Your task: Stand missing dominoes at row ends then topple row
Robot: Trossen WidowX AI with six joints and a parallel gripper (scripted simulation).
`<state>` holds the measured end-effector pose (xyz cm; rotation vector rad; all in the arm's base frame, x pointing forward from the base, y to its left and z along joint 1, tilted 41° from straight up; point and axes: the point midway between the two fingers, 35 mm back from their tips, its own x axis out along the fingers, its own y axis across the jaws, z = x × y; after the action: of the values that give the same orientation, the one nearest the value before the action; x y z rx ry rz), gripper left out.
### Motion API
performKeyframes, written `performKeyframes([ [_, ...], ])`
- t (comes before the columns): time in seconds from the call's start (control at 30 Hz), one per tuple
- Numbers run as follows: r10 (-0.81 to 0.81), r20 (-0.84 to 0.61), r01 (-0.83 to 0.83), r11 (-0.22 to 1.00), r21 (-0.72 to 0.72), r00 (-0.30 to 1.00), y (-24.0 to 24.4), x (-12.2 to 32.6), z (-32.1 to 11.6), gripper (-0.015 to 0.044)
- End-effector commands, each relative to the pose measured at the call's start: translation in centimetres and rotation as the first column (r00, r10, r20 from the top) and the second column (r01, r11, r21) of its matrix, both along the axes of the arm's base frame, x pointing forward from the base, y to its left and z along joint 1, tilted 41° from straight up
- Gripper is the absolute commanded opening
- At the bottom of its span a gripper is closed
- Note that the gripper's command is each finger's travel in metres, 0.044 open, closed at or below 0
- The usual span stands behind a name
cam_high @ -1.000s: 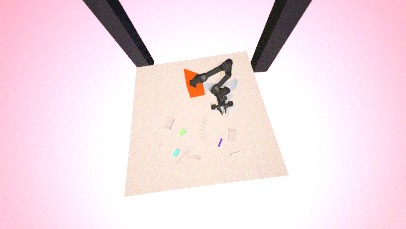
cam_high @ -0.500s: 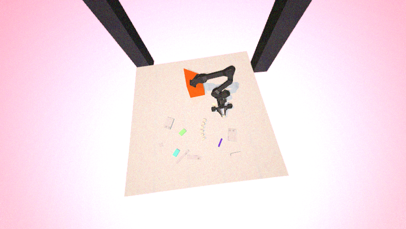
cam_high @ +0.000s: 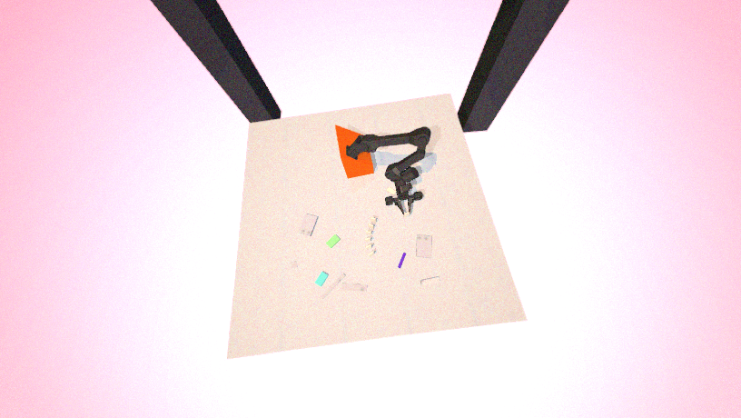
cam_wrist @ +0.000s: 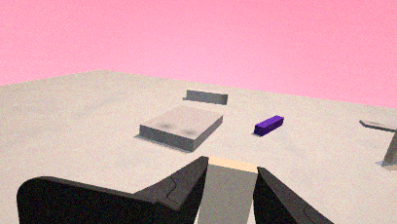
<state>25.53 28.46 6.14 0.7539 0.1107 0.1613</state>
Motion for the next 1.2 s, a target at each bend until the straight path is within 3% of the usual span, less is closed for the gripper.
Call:
performKeyframes([
  [0.0, -0.005, 0.001, 0.005, 1.0, 0.007, 1.0, 0.1, 0.0, -0.1, 0.0107],
  [0.07, -0.005, 0.001, 0.005, 1.0, 0.007, 1.0, 0.1, 0.0, -0.1, 0.0107],
  [0.5, -0.005, 0.001, 0.005, 1.0, 0.007, 1.0, 0.1, 0.0, -0.1, 0.044],
  [0.97, 0.002, 0.0, -0.002, 1.0, -0.003, 1.0, -3.1, 0.8, 3.6, 0.044],
  [1.17, 0.128, -0.097, -0.144, 0.971, -0.189, 0.987, -0.6, 6.1, 3.9, 0.044],
])
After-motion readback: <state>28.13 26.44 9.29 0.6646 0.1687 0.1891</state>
